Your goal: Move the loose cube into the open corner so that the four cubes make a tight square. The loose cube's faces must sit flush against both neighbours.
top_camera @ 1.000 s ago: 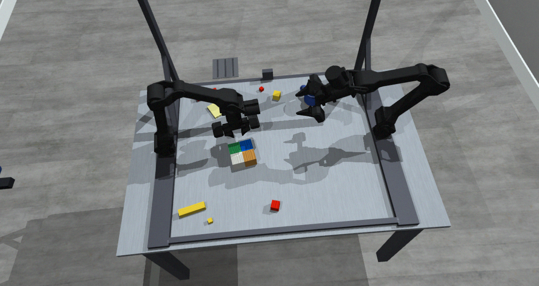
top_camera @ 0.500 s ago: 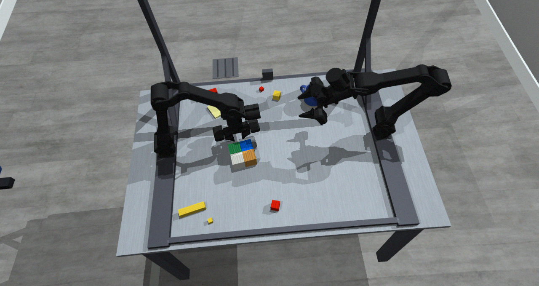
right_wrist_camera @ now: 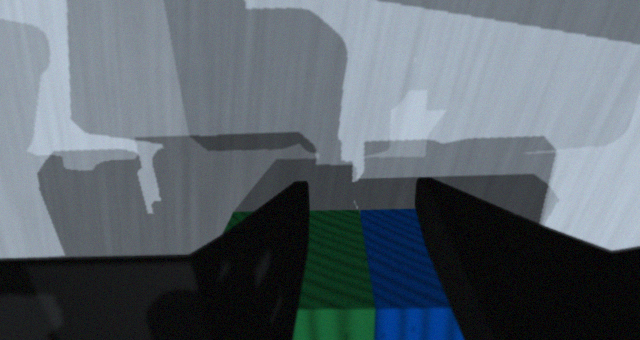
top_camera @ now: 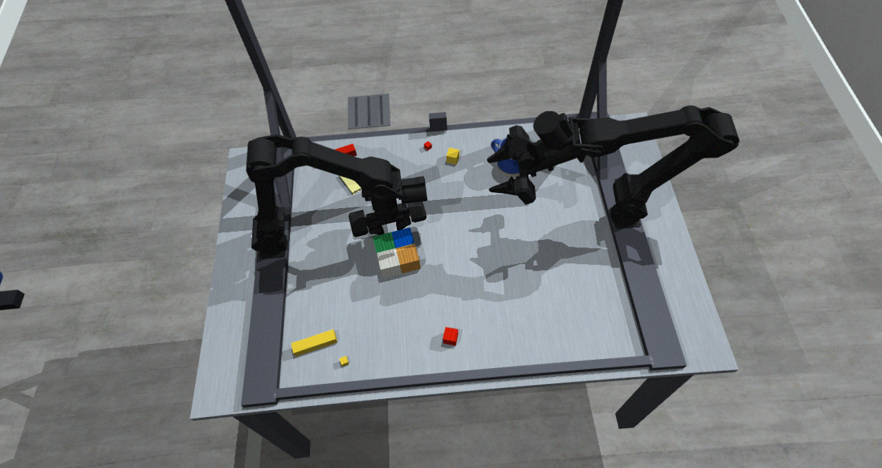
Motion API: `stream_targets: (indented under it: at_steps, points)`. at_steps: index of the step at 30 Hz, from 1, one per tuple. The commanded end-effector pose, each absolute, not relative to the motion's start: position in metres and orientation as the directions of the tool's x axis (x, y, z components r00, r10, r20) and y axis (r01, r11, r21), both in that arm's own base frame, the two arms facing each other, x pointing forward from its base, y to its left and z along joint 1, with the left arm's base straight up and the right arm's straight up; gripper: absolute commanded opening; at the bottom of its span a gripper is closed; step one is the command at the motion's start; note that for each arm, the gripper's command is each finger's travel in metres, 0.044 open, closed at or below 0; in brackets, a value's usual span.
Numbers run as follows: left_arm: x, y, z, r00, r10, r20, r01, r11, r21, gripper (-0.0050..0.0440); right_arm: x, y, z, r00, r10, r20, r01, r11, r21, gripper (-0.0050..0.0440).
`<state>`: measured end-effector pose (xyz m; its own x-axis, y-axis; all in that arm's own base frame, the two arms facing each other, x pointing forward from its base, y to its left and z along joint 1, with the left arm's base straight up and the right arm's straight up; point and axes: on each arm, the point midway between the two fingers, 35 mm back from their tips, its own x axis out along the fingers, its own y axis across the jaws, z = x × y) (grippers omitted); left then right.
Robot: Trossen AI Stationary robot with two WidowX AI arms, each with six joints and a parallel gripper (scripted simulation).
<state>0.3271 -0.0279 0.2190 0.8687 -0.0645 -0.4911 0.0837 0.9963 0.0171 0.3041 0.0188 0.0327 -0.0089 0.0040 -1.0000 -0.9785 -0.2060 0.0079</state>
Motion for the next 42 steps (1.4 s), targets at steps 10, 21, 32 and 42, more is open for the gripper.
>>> stream_targets:
  at_steps: [10, 21, 32, 42]
  points:
    - [0.327, -0.029, 0.23, 0.883, -0.066, -0.465, 0.082, 0.997, 0.015, 0.04, 0.304, 0.031, 0.044, 0.023, -0.002, -1.0, -0.979, -0.2, -0.023, 0.0169]
    - [0.327, -0.029, 0.23, 0.883, -0.066, -0.465, 0.082, 0.997, 0.015, 0.04, 0.32, 0.039, 0.061, 0.113, 0.025, -0.993, -0.986, -0.12, -0.115, 0.0169]
    - [0.338, -0.019, 0.242, 0.903, -0.018, -0.428, 0.024, 1.0, 0.009, 0.04, 0.315, 0.017, 0.093, 0.226, 0.026, -0.974, -0.857, 0.48, -0.187, 0.0169]
    - [0.351, -0.002, 0.255, 0.922, 0.065, -0.382, -0.068, 0.998, 0.008, 0.04, 0.291, -0.012, 0.1, 0.214, 0.02, -0.977, -0.544, 0.833, -0.102, 0.0169]
